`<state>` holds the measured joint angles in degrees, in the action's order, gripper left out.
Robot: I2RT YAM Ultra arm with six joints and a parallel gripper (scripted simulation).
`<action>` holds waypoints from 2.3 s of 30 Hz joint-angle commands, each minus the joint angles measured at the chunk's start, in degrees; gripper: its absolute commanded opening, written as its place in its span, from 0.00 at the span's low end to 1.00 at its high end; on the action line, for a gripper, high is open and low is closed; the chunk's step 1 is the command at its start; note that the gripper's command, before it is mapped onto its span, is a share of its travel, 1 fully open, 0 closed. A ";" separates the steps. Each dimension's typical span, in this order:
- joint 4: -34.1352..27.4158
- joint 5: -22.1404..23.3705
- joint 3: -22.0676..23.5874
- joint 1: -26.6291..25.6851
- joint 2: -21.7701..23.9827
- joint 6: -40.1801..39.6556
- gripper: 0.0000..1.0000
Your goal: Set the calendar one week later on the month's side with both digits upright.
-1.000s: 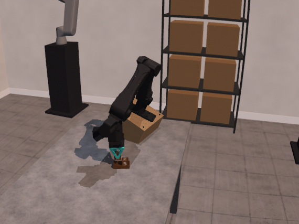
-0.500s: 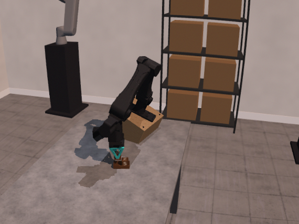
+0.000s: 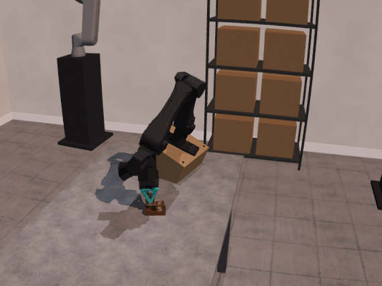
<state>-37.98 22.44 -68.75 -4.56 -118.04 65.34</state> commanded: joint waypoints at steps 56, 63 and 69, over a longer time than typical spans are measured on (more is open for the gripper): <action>5.39 -0.45 1.18 0.99 -2.80 1.63 0.27; 5.39 -0.45 1.18 0.99 -2.80 1.63 0.27; 5.39 -0.45 1.18 0.99 -2.80 1.63 0.27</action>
<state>-32.88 22.39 -67.46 -3.40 -121.21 66.94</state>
